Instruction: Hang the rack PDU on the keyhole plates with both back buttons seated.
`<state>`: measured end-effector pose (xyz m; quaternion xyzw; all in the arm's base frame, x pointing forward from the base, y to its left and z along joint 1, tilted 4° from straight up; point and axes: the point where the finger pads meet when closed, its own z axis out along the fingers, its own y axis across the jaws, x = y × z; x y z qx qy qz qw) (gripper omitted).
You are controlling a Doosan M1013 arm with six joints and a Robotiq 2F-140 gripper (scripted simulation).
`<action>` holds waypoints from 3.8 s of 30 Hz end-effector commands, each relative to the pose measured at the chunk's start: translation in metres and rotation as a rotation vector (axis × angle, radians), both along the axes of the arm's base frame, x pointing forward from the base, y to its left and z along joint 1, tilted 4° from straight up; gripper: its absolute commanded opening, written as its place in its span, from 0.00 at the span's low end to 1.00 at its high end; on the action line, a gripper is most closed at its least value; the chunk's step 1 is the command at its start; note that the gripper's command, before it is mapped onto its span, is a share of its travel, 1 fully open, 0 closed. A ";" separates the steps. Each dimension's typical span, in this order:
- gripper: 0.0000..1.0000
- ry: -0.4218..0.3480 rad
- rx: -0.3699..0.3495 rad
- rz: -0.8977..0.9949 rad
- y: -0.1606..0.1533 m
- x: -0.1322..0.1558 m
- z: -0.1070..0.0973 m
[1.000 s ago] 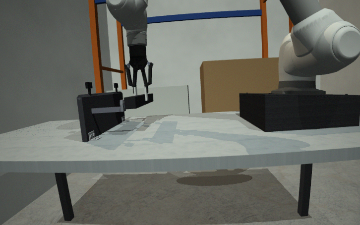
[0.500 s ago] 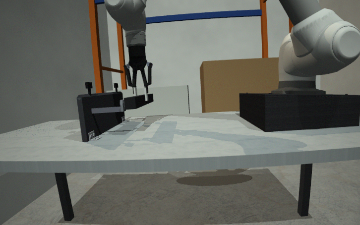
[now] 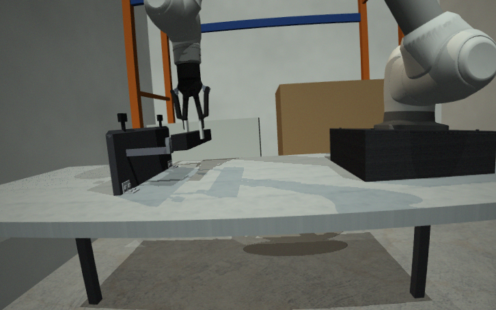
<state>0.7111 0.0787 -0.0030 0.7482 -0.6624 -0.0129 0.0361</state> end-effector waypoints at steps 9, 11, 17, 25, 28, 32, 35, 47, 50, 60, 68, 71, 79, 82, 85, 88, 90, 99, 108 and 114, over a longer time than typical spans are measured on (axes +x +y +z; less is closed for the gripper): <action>0.00 -0.034 -0.003 0.005 0.003 0.006 -0.002; 0.00 -0.034 -0.003 0.005 0.003 0.002 -0.003; 0.00 -0.034 -0.003 0.005 0.003 0.002 -0.004; 0.00 -0.034 -0.003 0.005 0.003 0.002 -0.004; 0.00 -0.034 -0.003 0.005 0.003 0.002 -0.004; 0.00 -0.034 -0.003 0.005 0.003 0.002 -0.004; 0.00 -0.034 -0.003 0.005 0.003 0.002 -0.004; 0.00 -0.033 -0.003 0.006 0.003 0.001 -0.004; 0.00 -0.031 -0.003 0.006 0.003 0.001 -0.003; 0.00 -0.023 -0.004 0.008 0.003 -0.003 -0.002; 0.00 -0.023 -0.004 0.008 0.002 -0.008 -0.001; 0.00 -0.023 -0.004 0.008 0.002 -0.008 -0.001; 0.00 -0.023 -0.004 0.008 0.002 -0.009 -0.001; 0.00 -0.023 -0.004 0.008 0.002 -0.009 -0.001; 0.00 -0.023 -0.004 0.008 0.002 -0.009 -0.001; 0.00 -0.023 -0.004 0.008 0.002 -0.009 -0.001; 0.00 -0.023 -0.004 0.008 0.002 -0.009 -0.001; 0.00 -0.023 -0.004 0.008 0.002 -0.009 -0.001; 0.00 -0.023 -0.004 0.008 0.002 -0.009 -0.001; 0.00 -0.022 -0.004 0.009 0.002 -0.008 -0.001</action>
